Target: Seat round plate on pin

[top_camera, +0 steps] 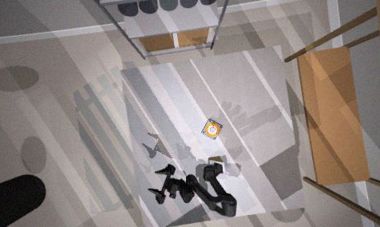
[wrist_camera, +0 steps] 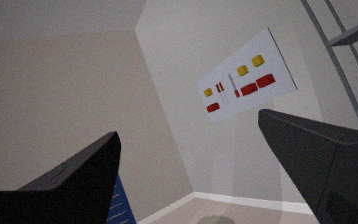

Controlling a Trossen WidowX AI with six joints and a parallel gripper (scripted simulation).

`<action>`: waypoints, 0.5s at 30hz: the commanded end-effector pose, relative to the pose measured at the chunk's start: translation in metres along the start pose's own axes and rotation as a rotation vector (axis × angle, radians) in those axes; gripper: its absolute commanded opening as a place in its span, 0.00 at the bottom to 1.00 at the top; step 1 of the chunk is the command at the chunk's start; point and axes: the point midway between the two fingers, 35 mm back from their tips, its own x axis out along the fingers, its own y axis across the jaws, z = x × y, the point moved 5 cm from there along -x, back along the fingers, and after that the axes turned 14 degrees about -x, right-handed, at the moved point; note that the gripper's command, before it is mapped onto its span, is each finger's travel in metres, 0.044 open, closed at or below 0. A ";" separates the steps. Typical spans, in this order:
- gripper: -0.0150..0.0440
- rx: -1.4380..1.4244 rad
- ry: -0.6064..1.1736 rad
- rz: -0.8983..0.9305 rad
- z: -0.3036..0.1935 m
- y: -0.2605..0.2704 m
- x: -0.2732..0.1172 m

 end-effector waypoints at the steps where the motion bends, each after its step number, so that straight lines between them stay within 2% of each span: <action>1: 0.89 -0.012 0.006 -0.002 -0.002 0.000 0.000; 10: 0.49 -0.471 0.311 0.049 -0.087 -0.016 0.026; 15: 0.26 -0.792 0.655 0.040 -0.156 -0.075 0.035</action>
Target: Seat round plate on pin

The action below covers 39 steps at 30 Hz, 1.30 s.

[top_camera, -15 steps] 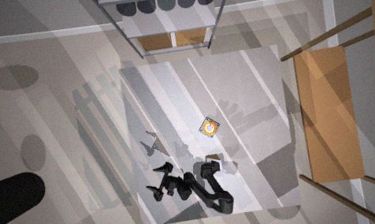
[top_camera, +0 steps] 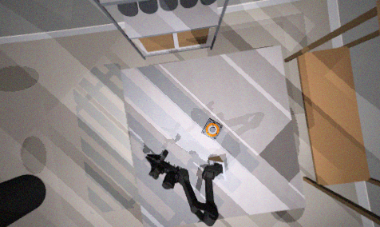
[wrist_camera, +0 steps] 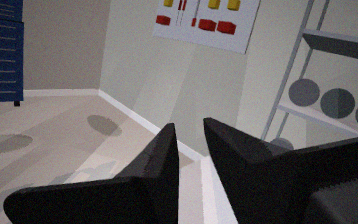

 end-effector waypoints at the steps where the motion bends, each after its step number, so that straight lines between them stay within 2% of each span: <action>1: 0.25 -0.197 0.257 0.016 -0.060 -0.016 0.025; 3: 0.25 -0.234 0.303 0.016 -0.071 -0.022 0.028; 7: 0.25 -0.394 0.588 0.023 -0.132 -0.065 0.035; 12: 0.25 -0.404 0.865 0.030 -0.184 -0.107 0.024; 17: 0.25 -0.301 1.229 0.019 -0.241 -0.168 -0.015; 19: 0.25 -0.280 1.281 0.025 -0.247 -0.176 -0.022; 25: 0.25 0.052 1.649 0.057 -0.285 -0.238 -0.098; 28: 0.25 0.166 1.710 0.058 -0.289 -0.250 -0.119; 33: 0.25 0.636 1.788 0.031 -0.289 -0.281 -0.188; 39: 0.25 0.882 1.746 -0.001 -0.283 -0.292 -0.217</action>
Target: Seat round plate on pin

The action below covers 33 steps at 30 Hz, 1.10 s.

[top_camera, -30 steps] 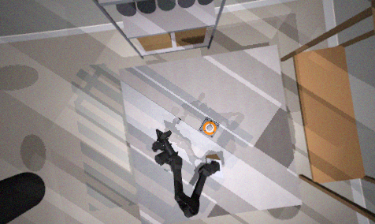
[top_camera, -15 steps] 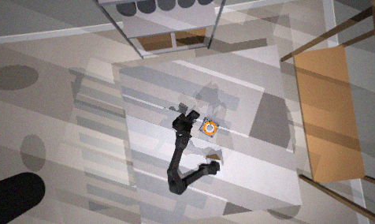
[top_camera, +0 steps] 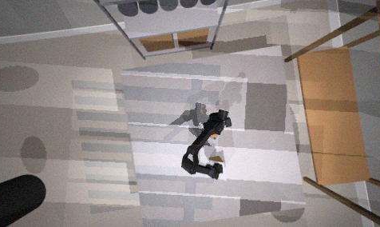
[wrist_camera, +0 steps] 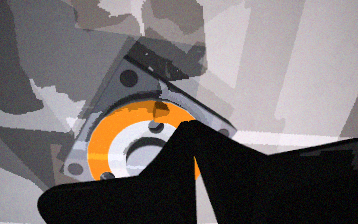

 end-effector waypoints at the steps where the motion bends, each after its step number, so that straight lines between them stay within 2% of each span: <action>1: 0.25 0.087 -0.009 0.104 -0.013 -0.011 -0.004; 7: 0.25 0.087 -0.009 0.104 -0.013 -0.011 0.000; 15: 0.25 0.087 -0.010 0.106 -0.012 -0.006 0.043; 33: 0.25 0.087 -0.010 0.107 0.002 0.008 0.042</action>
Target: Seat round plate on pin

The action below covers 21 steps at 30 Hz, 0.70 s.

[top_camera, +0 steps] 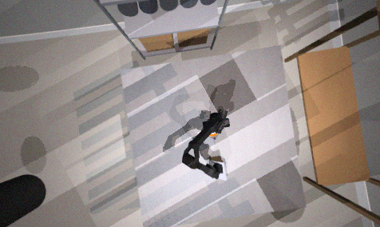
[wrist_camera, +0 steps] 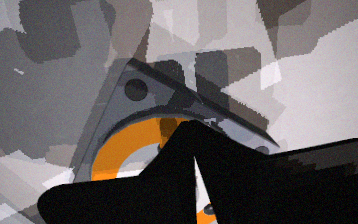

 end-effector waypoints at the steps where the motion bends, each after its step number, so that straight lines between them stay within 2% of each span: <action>1: 0.25 0.000 0.000 0.005 0.004 0.006 0.001; 21: 0.25 0.000 0.000 0.006 0.008 0.027 0.001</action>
